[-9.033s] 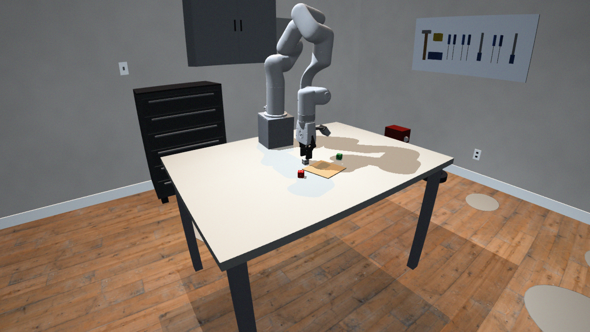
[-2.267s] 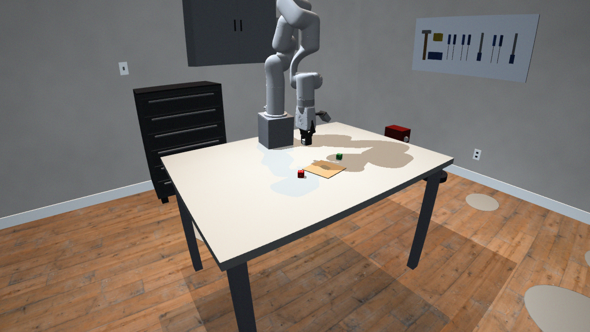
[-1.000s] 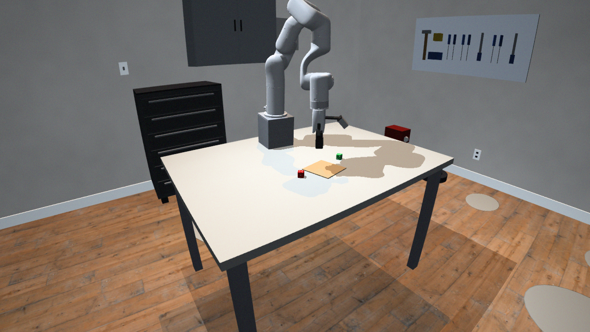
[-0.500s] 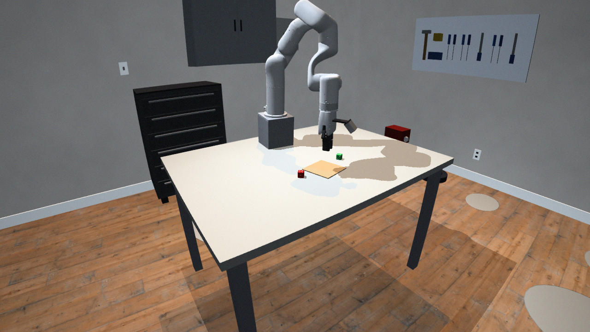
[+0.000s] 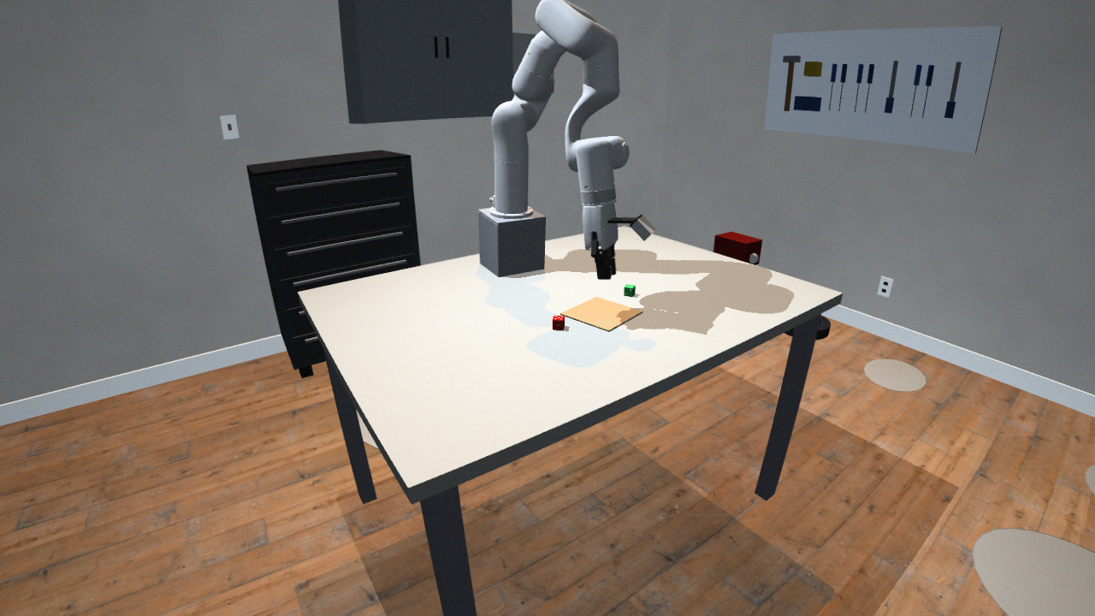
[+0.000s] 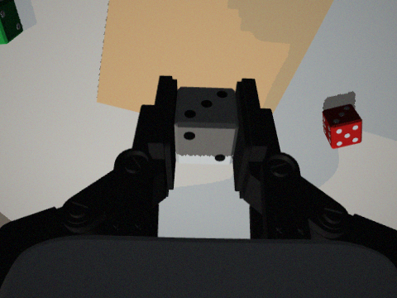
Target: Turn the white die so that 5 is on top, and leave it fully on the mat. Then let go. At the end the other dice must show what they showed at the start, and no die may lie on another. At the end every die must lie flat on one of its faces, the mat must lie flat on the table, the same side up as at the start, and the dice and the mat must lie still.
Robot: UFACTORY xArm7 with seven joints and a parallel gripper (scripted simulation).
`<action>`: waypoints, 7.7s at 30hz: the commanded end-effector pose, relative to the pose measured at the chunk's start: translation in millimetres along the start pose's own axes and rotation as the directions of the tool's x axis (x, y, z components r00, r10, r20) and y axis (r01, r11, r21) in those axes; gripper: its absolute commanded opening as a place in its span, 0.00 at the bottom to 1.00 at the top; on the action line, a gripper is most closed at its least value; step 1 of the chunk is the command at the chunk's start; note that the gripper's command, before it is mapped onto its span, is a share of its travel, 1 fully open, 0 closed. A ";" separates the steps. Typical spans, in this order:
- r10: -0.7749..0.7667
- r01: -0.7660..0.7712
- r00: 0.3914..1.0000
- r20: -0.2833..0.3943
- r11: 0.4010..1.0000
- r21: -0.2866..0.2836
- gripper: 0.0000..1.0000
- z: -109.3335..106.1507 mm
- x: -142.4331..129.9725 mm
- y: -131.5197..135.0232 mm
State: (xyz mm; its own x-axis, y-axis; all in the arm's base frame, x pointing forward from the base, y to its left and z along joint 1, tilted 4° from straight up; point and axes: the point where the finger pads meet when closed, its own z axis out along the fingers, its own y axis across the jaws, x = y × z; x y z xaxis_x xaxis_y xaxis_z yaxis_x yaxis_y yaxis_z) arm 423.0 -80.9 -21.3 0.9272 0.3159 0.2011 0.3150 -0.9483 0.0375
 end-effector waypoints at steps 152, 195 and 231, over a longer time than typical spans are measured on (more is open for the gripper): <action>-0.008 0.007 0.588 -0.809 1.000 -0.005 0.21 83.0 -17.5 1.9; -0.008 0.007 0.588 -0.809 1.000 -0.005 0.33 83.0 -17.5 1.9; -0.008 0.007 0.588 -0.809 1.000 -0.005 0.42 83.0 -17.5 1.9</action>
State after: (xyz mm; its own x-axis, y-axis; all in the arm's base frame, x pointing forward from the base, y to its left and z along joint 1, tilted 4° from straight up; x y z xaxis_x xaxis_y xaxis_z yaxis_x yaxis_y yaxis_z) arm 423.5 -85.4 -106.8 0.3810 0.1698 0.9089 0.3208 -0.9462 0.0423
